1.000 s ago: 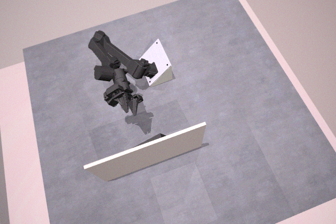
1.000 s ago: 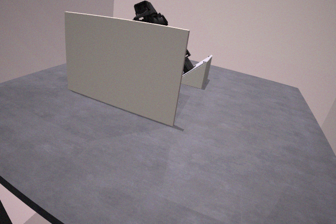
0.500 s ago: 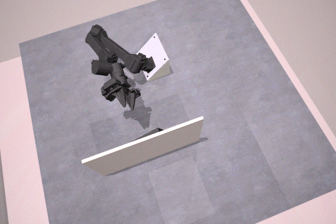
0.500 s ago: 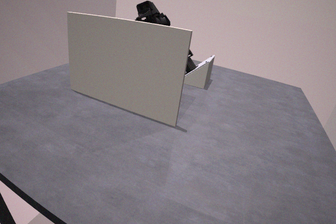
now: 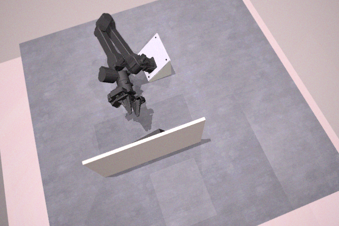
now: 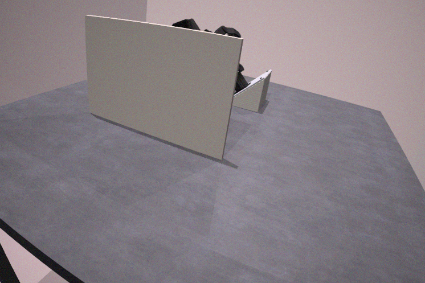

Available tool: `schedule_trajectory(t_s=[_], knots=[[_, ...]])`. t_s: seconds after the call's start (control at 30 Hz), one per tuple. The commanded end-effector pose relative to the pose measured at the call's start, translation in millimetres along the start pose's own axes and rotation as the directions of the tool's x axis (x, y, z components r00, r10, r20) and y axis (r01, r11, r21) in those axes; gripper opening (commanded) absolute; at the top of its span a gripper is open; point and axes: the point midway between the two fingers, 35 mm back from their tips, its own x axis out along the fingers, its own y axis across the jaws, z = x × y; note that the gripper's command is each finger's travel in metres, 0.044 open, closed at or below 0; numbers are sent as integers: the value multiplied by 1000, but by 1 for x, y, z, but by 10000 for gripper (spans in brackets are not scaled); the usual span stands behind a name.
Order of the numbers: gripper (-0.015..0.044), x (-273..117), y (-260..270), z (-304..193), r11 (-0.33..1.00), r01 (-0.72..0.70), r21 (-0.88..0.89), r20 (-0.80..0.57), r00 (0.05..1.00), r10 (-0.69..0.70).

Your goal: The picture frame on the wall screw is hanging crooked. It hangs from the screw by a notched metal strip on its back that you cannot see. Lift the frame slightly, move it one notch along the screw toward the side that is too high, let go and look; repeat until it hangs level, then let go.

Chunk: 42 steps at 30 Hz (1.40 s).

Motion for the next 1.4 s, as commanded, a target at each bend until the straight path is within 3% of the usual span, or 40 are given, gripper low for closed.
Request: schedule_trajectory(t_s=[0.0,0.5,0.97,1.37], knots=[[260,0,-5,0,1000,-3,6,-5,1000,3],[260,2,-5,-1,1000,-3,6,-5,1000,3],[260,79,-5,-2,1000,-7,6,-3,1000,7],[260,80,-5,-2,1000,-7,6,-3,1000,7]])
